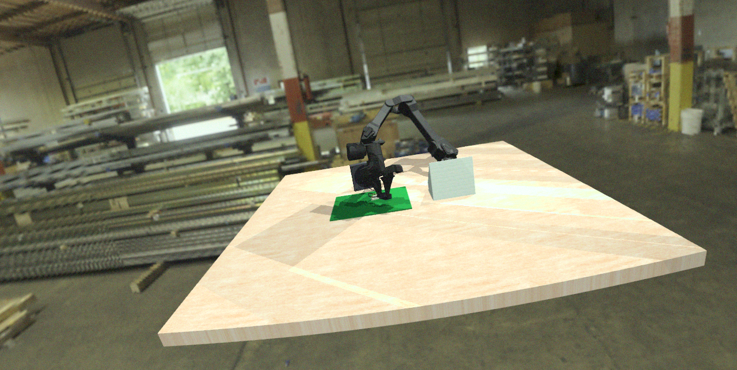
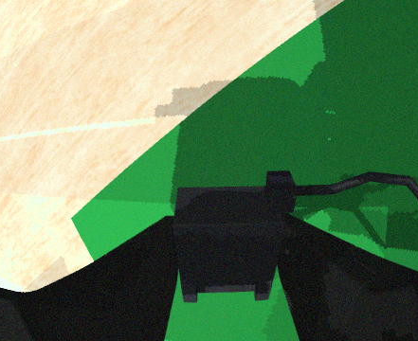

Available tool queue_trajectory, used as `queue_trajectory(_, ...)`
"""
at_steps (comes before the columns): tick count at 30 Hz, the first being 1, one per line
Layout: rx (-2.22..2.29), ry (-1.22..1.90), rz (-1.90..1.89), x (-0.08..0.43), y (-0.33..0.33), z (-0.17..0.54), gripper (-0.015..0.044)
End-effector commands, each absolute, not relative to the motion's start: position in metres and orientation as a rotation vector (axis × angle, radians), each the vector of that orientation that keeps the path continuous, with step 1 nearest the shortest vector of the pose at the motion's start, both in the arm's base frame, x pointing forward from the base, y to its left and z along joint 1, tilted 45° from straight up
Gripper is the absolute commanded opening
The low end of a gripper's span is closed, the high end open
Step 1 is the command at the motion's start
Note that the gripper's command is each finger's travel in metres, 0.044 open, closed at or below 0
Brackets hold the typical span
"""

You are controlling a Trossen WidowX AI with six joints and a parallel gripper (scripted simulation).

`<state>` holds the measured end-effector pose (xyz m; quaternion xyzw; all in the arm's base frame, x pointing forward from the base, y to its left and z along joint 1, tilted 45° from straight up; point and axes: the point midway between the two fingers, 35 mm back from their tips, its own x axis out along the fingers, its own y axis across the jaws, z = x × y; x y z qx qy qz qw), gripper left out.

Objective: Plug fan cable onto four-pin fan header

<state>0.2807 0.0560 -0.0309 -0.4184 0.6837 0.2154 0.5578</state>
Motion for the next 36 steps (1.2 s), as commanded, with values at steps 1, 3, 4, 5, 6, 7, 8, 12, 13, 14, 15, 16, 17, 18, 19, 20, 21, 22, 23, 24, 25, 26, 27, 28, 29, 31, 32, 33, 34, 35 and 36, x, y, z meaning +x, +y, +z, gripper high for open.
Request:
queue_trajectory(1,-0.95,1.582,0.55,0.2796,0.0551,-0.0333,0.0)
queue_trajectory(3,-0.931,1.565,0.57,0.2794,0.0545,-0.0346,0.0)
queue_trajectory(4,-0.922,1.556,0.579,0.2793,0.0542,-0.0351,0.0)
queue_trajectory(5,-0.914,1.547,0.588,0.2793,0.0539,-0.0357,0.0)
queue_trajectory(6,-0.905,1.537,0.597,0.2793,0.0537,-0.0362,0.0)
queue_trajectory(7,-0.897,1.528,0.607,0.2792,0.0534,-0.0366,0.0)
queue_trajectory(8,-0.889,1.518,0.616,0.2792,0.0531,-0.0371,0.0)
queue_trajectory(12,-0.858,1.476,0.65,0.2793,0.0521,-0.0386,0.0)
queue_trajectory(13,-0.85,1.465,0.658,0.2793,0.0519,-0.0388,0.0)
queue_trajectory(14,-0.843,1.453,0.667,0.2794,0.0517,-0.0391,0.0)
queue_trajectory(15,-0.837,1.442,0.675,0.2794,0.0514,-0.0393,0.0)
queue_trajectory(16,-0.83,1.43,0.683,0.2795,0.0512,-0.0395,0.0)
queue_trajectory(17,-0.824,1.418,0.69,0.2796,0.051,-0.0397,0.0)
queue_trajectory(18,-0.818,1.406,0.698,0.2796,0.0508,-0.0398,0.0)
queue_trajectory(19,-0.812,1.394,0.705,0.2797,0.0506,-0.0399,0.0)
queue_trajectory(20,-0.806,1.381,0.713,0.2798,0.0503,-0.0399,0.0)
queue_trajectory(21,-0.8,1.369,0.72,0.2799,0.0501,-0.04,0.0)
queue_trajectory(22,-0.795,1.356,0.727,0.28,0.0499,-0.04,0.0)
queue_trajectory(23,-0.79,1.343,0.734,0.2801,0.0497,-0.0399,0.0)
queue_trajectory(24,-0.785,1.329,0.741,0.2802,0.0495,-0.0399,0.0)
queue_trajectory(25,-0.78,1.316,0.747,0.2803,0.0493,-0.0398,0.0)
queue_trajectory(26,-0.776,1.303,0.754,0.2805,0.049,-0.0396,0.0)
queue_trajectory(27,-0.771,1.289,0.76,0.2806,0.0488,-0.0395,0.0)
queue_trajectory(28,-0.767,1.275,0.766,0.2807,0.0486,-0.0393,0.0)
queue_trajectory(29,-0.763,1.261,0.772,0.2808,0.0484,-0.0391,0.0)
queue_trajectory(31,-0.756,1.233,0.784,0.281,0.0479,-0.0385,0.0)
queue_trajectory(32,-0.753,1.218,0.789,0.2811,0.0477,-0.0382,0.0)
queue_trajectory(33,-0.75,1.204,0.795,0.2813,0.0475,-0.0378,0.0)
queue_trajectory(34,-0.748,1.189,0.8,0.2814,0.0472,-0.0375,0.0)
queue_trajectory(35,-0.745,1.174,0.805,0.2815,0.047,-0.037,0.0)
queue_trajectory(36,-0.743,1.159,0.81,0.2816,0.0468,-0.0366,0.0)
